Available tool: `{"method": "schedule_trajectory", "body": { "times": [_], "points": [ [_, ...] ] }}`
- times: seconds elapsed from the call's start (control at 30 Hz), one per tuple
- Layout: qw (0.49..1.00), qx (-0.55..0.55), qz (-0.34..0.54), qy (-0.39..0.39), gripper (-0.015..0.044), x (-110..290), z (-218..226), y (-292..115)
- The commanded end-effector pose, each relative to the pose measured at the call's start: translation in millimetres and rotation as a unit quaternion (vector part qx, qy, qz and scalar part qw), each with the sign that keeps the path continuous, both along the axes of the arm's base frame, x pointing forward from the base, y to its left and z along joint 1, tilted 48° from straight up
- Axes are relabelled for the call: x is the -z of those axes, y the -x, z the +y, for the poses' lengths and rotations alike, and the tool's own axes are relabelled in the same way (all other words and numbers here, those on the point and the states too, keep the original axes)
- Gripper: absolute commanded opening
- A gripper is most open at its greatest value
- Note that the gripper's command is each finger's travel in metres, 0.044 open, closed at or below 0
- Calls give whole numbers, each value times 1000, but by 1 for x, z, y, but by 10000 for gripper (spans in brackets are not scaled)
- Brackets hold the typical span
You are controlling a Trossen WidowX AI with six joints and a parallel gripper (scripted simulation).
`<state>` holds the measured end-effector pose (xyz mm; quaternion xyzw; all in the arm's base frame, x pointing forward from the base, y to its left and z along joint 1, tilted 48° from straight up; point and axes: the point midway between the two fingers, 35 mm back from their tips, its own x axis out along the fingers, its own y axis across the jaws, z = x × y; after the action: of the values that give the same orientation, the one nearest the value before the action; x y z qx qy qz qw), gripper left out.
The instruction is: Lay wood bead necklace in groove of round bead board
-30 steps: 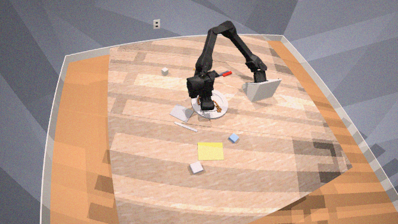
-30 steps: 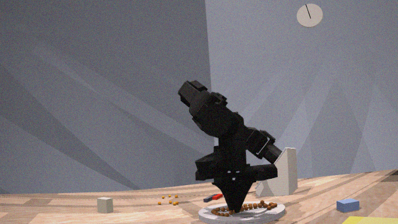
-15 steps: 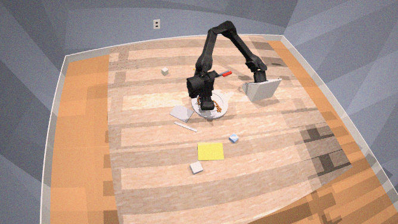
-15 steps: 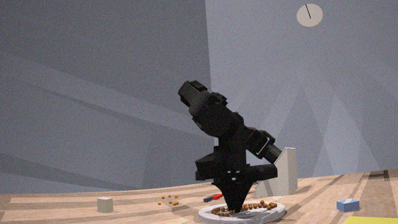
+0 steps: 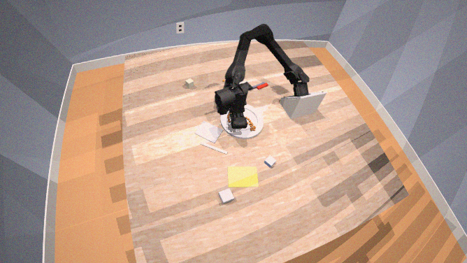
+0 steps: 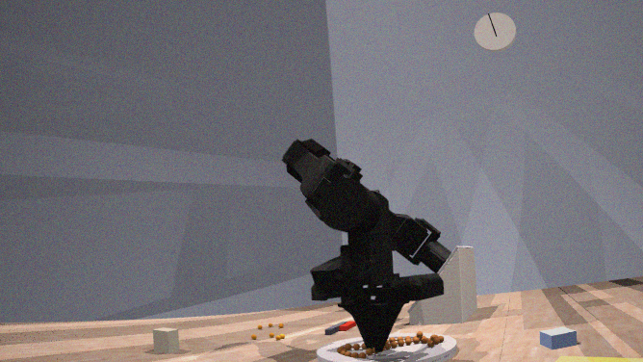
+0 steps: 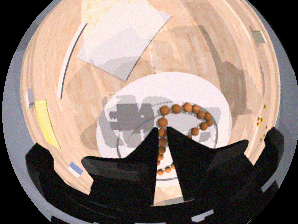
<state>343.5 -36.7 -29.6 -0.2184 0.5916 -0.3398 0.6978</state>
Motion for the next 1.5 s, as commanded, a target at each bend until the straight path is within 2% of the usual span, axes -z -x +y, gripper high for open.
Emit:
{"method": "schedule_trajectory", "body": {
  "times": [0.0,0.7,1.03,1.47],
  "points": [
    [1000,0,0,0,0,0,0,0],
    [1000,-1,4,2,0,-4,4,2],
    [1000,-1,3,2,0,6,16,-18],
    [1000,-1,3,2,0,12,11,-19]
  ]
}}
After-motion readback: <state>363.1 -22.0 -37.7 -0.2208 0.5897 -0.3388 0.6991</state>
